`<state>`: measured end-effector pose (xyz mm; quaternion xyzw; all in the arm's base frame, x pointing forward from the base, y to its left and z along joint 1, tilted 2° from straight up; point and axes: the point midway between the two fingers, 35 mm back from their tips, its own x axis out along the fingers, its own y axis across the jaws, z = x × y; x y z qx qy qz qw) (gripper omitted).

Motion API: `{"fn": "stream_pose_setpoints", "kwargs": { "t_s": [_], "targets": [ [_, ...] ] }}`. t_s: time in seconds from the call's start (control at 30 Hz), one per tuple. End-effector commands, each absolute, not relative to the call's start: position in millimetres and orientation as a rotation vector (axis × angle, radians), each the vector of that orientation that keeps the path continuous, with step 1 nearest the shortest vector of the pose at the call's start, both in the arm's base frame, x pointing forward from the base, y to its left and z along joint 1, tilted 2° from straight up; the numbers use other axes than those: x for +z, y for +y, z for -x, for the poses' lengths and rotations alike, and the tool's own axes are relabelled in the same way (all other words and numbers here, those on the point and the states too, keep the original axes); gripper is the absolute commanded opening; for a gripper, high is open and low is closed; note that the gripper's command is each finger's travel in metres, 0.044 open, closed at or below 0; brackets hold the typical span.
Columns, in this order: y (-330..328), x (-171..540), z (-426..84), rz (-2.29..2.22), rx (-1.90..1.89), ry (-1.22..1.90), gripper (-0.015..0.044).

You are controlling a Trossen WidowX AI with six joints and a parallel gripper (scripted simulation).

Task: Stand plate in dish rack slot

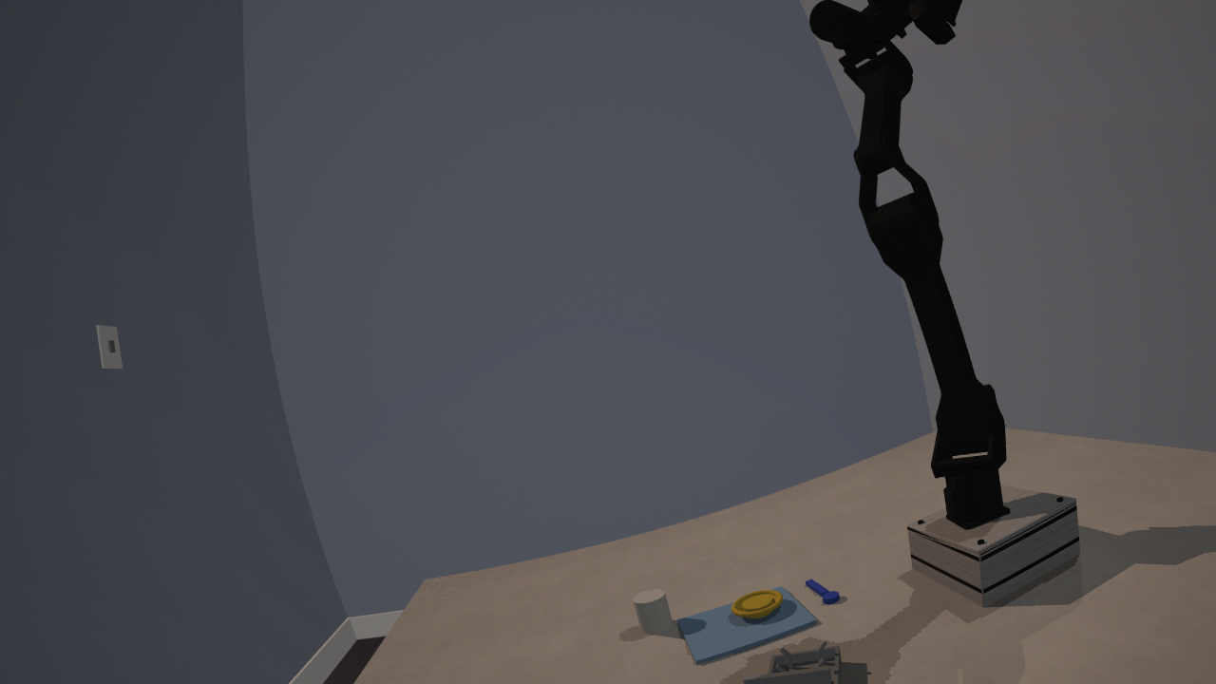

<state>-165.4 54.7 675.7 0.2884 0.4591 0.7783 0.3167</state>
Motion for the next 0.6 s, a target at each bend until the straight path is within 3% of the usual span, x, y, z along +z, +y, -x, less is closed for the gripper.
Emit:
{"fn": "stream_pose_setpoints", "kwargs": {
  "t_s": [0.0, 0.57],
  "targets": [
    [54, 676, 166, -0.759, 2.051, 1.208, 0.0400],
    [-43, 675, 209, -0.666, 2.478, 1.016, 0.0400]
  ]
}}
